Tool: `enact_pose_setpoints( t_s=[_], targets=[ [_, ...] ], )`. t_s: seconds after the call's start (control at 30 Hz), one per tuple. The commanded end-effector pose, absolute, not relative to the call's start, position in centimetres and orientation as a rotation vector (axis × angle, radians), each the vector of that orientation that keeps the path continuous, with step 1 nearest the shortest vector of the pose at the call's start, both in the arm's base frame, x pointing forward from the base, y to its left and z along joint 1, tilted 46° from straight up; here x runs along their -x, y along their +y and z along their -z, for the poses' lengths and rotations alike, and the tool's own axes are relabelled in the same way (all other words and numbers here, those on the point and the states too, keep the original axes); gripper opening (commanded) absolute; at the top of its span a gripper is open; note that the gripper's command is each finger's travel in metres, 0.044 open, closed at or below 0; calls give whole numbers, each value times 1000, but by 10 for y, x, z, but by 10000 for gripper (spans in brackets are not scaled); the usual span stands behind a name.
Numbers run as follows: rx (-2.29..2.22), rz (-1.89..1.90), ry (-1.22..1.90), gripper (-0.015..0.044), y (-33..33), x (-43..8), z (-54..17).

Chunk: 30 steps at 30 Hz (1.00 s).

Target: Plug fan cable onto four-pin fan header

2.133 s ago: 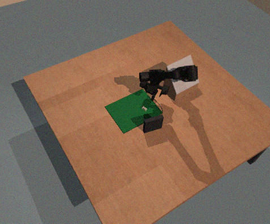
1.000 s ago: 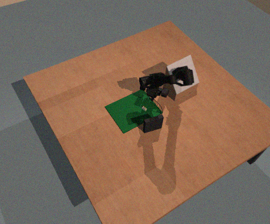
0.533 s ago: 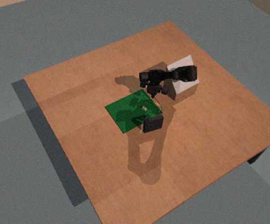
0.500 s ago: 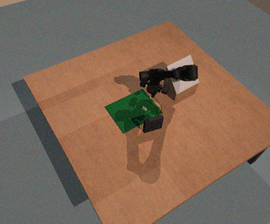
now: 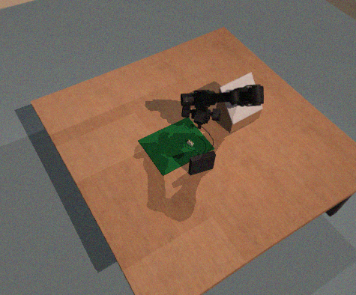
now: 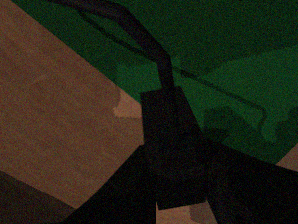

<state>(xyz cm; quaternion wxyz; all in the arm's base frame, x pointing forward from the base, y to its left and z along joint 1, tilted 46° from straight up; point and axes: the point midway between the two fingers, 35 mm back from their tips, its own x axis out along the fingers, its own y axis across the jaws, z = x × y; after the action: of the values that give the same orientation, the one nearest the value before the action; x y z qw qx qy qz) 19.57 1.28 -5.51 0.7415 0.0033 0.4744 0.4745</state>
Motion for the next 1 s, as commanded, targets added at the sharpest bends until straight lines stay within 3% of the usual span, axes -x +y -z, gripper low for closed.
enact_pose_setpoints(
  t_s=[0.0, 0.97],
  targets=[
    [103, -1111, 963, 0, 14, -208, 52],
    [808, -1466, 404, 0, 31, -280, 27]
  ],
)
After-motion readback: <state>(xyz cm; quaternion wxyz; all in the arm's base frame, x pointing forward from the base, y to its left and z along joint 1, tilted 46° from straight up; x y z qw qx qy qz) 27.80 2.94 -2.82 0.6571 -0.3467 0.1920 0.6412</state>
